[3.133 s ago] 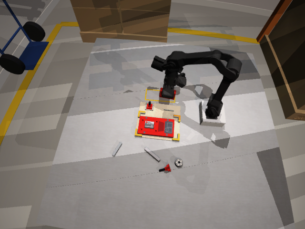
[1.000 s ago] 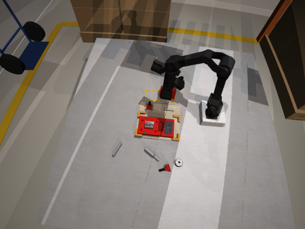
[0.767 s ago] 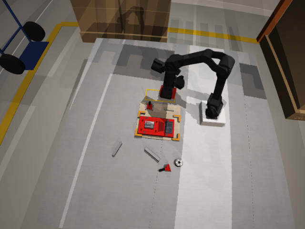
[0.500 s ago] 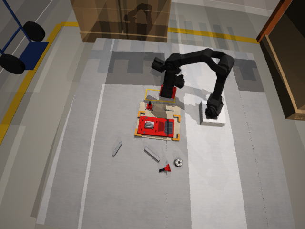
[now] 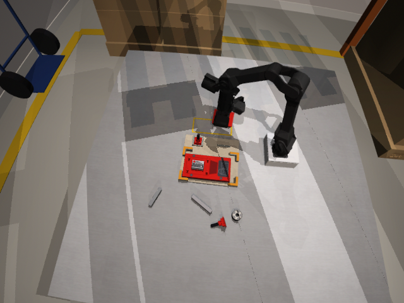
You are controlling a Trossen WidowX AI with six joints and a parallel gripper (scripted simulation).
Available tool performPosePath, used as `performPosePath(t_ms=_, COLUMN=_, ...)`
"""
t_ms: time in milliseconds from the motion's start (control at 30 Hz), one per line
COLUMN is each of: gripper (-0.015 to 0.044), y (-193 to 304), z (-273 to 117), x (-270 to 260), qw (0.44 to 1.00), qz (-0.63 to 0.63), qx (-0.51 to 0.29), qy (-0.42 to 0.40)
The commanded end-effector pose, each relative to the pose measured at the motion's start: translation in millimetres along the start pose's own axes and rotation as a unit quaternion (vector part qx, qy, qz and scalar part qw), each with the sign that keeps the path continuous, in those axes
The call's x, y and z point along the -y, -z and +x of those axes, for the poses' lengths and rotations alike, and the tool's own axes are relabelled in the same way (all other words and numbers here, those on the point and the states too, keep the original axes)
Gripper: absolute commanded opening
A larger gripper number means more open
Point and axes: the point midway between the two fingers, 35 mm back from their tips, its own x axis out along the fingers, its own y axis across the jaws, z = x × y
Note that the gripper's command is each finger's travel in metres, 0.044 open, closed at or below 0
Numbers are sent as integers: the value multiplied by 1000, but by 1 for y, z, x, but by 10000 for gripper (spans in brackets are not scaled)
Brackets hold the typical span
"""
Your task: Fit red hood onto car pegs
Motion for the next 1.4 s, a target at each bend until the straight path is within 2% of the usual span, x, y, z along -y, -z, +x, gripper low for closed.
performPosePath(t_ms=0, gripper=0, y=5, z=-26, x=-2, qw=1000, qz=-2, qx=-7, qy=-2)
performPosePath(t_ms=133, gripper=0, y=2, z=-69, x=0, qw=1000, qz=-2, qx=-7, qy=-2)
performPosePath(t_ms=200, gripper=0, y=1, z=-76, x=1, qw=1000, qz=-2, qx=-7, qy=-2)
performPosePath(t_ms=967, gripper=0, y=3, z=-71, x=0, qw=1000, qz=0, qx=-10, qy=-4)
performPosePath(t_ms=1033, gripper=53, y=3, z=-70, x=-1, qw=1000, qz=-26, qx=-10, qy=-4)
performPosePath(t_ms=1167, gripper=158, y=2, z=-66, x=-4, qw=985, qz=-172, qx=-9, qy=-6)
performPosePath(t_ms=1367, gripper=315, y=2, z=-59, x=-10, qw=920, qz=-392, qx=-7, qy=-8)
